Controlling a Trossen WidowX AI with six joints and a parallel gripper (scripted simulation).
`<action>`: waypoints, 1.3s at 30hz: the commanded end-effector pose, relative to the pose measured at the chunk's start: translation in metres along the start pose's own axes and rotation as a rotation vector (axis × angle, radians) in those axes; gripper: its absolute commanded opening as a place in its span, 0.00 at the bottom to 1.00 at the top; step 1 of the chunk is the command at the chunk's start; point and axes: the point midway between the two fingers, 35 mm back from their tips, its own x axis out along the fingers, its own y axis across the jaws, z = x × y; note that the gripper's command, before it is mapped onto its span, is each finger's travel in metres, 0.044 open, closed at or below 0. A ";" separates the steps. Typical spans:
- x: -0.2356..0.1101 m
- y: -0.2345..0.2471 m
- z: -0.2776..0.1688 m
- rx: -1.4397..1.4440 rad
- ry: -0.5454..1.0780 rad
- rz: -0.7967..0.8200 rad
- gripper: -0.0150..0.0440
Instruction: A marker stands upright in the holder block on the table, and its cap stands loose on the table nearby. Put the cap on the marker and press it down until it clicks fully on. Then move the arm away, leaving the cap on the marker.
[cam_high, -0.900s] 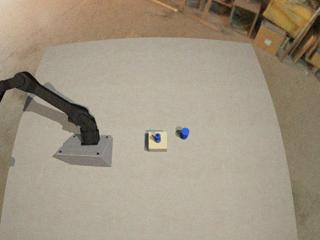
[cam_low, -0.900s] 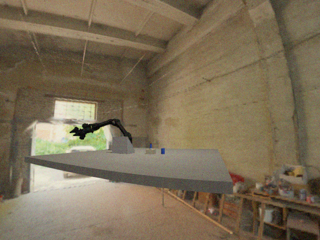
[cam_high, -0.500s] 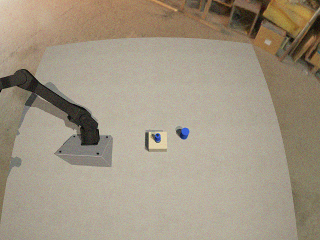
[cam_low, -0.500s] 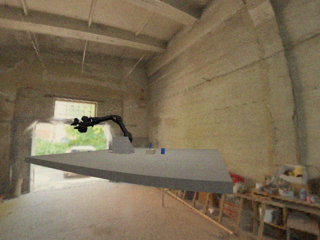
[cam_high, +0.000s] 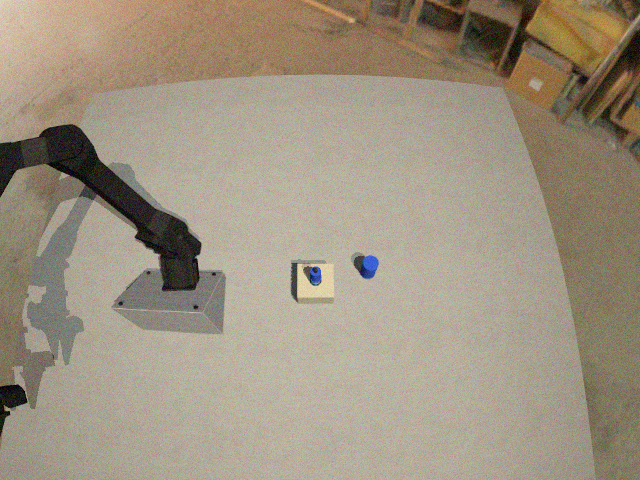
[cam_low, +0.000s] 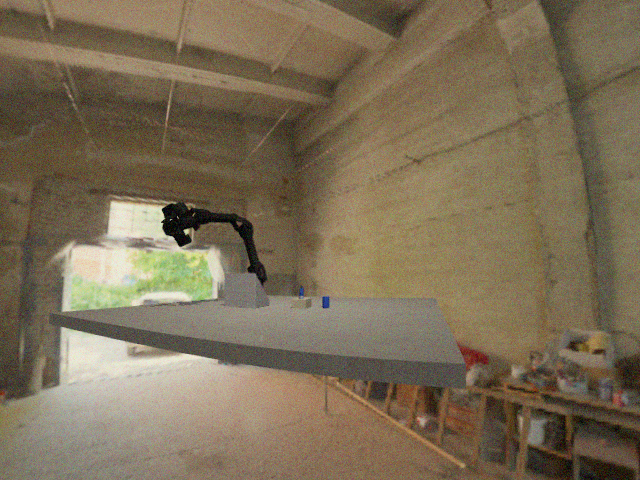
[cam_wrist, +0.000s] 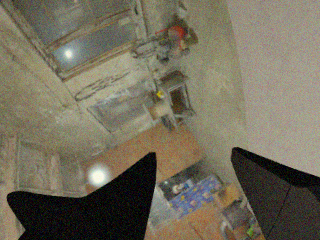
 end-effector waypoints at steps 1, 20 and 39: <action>0.011 -0.003 -0.071 -0.236 0.080 -0.074 0.69; 0.004 -0.143 -0.385 -1.396 0.611 -0.360 0.69; -0.119 -0.400 -0.507 -2.456 1.435 -0.510 0.69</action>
